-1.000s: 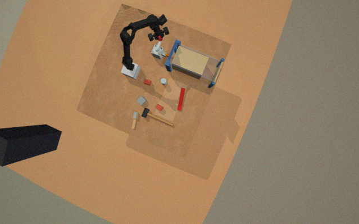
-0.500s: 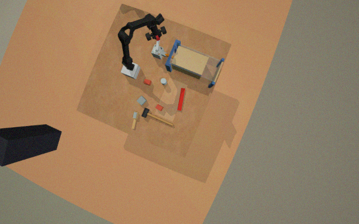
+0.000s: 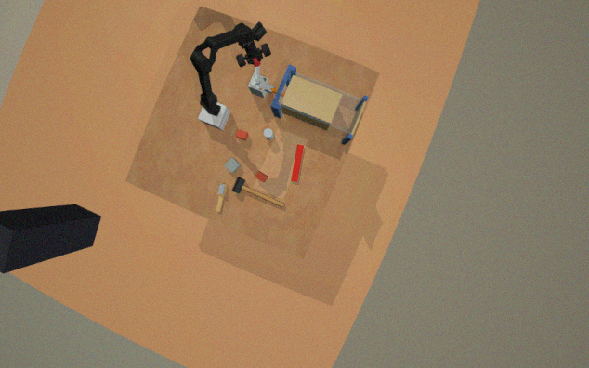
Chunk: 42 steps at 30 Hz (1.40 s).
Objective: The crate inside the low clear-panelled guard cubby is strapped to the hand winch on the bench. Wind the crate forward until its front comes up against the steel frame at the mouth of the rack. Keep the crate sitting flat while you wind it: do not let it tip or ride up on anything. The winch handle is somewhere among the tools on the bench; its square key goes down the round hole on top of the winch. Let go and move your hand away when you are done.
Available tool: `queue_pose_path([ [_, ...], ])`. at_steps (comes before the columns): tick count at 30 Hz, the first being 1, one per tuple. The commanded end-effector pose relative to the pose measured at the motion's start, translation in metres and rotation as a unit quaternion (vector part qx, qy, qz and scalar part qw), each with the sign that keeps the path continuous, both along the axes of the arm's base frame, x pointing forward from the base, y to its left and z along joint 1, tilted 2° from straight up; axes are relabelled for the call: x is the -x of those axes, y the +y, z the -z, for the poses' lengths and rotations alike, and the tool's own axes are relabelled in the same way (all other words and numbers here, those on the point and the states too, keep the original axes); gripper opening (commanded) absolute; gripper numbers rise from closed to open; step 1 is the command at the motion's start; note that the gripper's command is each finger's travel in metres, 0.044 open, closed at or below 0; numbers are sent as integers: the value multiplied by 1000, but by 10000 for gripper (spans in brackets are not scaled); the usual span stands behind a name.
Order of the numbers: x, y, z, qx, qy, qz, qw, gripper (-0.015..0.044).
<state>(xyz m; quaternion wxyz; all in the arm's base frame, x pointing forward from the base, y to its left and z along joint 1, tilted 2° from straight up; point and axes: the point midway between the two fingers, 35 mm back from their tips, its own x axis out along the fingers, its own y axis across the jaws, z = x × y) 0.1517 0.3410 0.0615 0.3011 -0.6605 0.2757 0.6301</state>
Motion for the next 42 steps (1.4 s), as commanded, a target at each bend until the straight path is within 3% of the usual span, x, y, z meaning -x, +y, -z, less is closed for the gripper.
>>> queue_pose_path([
  [1, 18, -8, 2, 11, 16, -9, 1000, 0],
  [42, 50, -41, 3, 12, 18, -9, 1000, 0],
])
